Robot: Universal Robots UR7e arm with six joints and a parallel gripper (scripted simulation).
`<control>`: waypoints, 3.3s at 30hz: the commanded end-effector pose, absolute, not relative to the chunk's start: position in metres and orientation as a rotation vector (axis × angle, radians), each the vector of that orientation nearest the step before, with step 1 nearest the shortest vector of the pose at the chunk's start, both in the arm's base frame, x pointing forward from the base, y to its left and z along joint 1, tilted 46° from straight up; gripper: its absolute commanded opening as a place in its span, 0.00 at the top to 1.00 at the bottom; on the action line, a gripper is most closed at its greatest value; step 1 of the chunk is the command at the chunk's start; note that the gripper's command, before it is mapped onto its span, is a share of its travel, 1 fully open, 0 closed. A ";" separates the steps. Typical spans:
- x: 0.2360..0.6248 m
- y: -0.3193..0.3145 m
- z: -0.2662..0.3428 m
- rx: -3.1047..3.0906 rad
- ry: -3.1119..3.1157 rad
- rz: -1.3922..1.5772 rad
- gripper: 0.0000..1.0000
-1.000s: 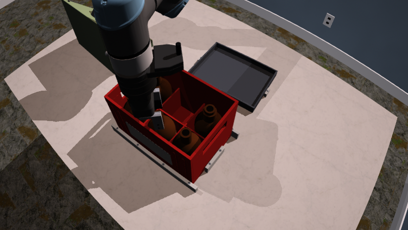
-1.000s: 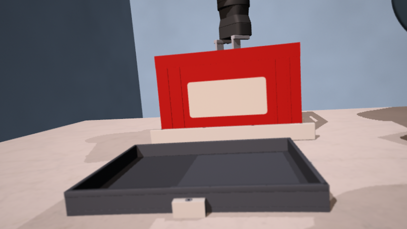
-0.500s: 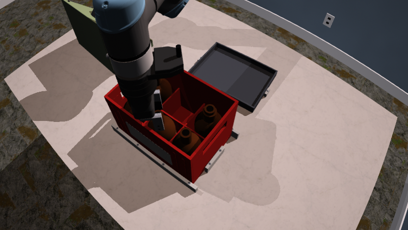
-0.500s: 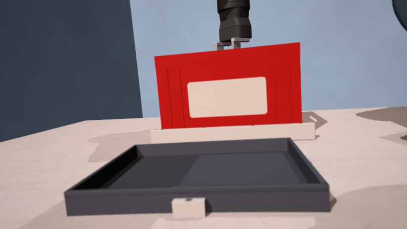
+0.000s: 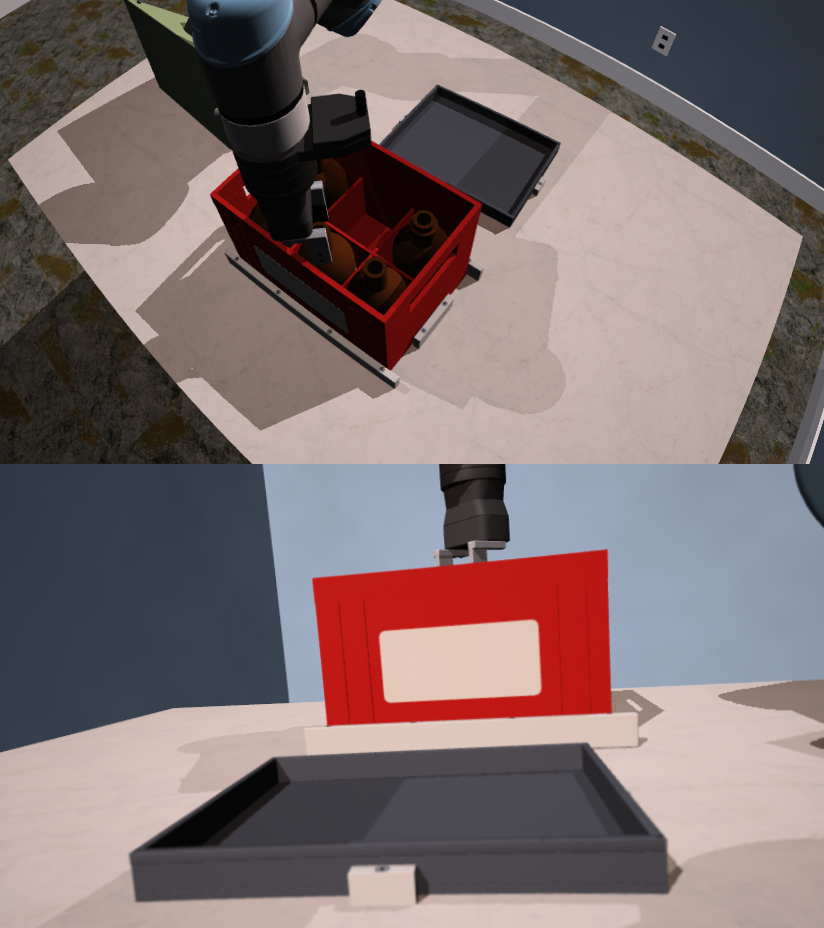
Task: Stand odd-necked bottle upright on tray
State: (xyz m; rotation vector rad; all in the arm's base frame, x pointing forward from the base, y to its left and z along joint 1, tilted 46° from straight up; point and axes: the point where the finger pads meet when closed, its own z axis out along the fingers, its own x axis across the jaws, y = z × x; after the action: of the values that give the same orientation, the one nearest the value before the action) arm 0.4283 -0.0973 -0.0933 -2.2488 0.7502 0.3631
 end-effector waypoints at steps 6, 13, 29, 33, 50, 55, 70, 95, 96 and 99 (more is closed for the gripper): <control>0.429 -0.098 -0.093 -2.249 0.751 0.361 0.00; 0.429 -0.098 -0.093 -2.249 0.751 0.361 0.00; 0.429 -0.098 -0.093 -2.249 0.751 0.361 1.00; 0.429 -0.098 -0.093 -2.249 0.751 0.361 1.00; 0.429 -0.098 -0.093 -2.249 0.751 0.361 1.00; 0.429 -0.098 -0.093 -2.249 0.751 0.361 1.00; 0.429 -0.098 -0.093 -2.249 0.751 0.361 1.00; 0.429 -0.098 -0.093 -2.249 0.751 0.361 0.00; 0.429 -0.098 -0.093 -2.249 0.751 0.361 0.00; 0.429 -0.098 -0.093 -2.249 0.751 0.361 0.00</control>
State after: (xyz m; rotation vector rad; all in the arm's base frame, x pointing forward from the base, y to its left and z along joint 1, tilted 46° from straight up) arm 0.4283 -0.0973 -0.0933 -2.2488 0.7502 0.3631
